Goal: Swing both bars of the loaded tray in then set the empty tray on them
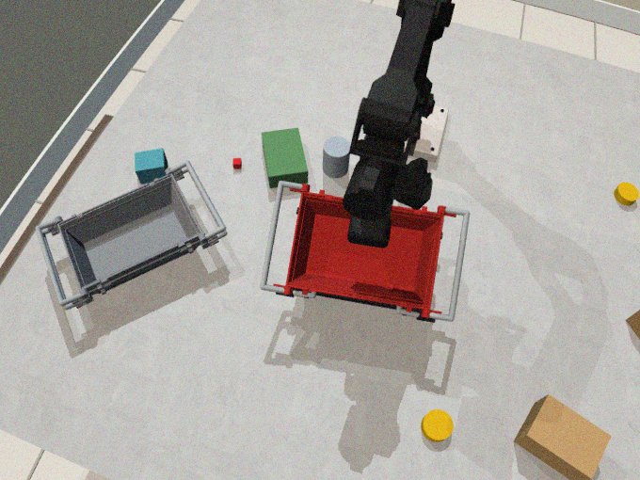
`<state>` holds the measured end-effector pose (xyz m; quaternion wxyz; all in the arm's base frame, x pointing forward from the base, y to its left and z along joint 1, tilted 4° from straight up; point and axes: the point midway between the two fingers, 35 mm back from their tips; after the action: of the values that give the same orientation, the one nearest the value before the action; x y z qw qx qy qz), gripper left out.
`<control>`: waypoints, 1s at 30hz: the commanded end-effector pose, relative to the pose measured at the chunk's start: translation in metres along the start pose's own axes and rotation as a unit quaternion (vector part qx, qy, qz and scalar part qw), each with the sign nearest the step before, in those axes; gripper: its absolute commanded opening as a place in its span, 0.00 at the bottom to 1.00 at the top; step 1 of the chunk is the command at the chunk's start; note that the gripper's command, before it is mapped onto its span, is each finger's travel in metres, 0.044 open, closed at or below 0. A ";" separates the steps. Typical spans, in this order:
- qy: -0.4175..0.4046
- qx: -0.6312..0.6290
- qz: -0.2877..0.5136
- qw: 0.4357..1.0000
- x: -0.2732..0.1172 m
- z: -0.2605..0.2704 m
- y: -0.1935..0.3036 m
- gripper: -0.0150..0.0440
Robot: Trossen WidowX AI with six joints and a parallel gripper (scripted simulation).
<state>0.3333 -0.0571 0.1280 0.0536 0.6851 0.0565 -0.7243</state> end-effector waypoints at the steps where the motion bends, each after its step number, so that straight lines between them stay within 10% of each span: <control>1: 0.008 0.004 0.003 1.000 -0.002 0.001 0.000 0.25; 30: 0.008 0.006 0.003 1.000 0.015 0.013 -0.003 0.25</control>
<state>0.3242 -0.0563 0.1171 0.0537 0.6976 0.0527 -0.7125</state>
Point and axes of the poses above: the point midway between the two fingers, 35 mm back from their tips, its own x axis out along the fingers, its own z axis across the jaws, y = z × x, and after that the axes turned 10 degrees about -x, right-handed
